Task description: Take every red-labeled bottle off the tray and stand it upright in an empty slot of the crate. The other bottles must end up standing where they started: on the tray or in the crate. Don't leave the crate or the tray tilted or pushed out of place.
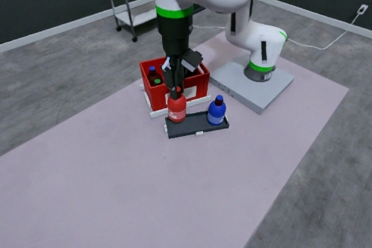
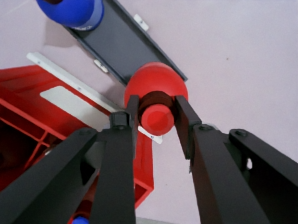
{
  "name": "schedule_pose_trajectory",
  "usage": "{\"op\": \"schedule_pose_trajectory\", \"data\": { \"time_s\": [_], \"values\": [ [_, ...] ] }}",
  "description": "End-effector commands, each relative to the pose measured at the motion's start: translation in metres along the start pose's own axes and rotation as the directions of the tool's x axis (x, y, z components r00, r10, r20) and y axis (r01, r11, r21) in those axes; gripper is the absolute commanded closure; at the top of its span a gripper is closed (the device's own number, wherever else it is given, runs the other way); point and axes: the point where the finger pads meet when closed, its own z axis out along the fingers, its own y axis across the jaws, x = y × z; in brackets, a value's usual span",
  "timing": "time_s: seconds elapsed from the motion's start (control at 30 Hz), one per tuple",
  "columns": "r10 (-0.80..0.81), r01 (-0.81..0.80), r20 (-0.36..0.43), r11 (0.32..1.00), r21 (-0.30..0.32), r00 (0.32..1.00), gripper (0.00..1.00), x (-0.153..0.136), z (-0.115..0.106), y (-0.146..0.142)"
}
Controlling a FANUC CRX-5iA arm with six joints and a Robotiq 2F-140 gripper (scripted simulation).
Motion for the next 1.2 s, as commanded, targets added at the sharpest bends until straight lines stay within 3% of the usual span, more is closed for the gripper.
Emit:
{"op": "schedule_pose_trajectory", "data": {
  "time_s": [0.0,1.17],
  "values": [
    [0.0,0.0,0.001,1.0,-0.002,1.0,0.9,0.0,-0.004,0.0],
    [0.0,0.0,0.001,1.0,-0.002,1.0,0.9,0.0,-0.041,0.0]
  ]
}}
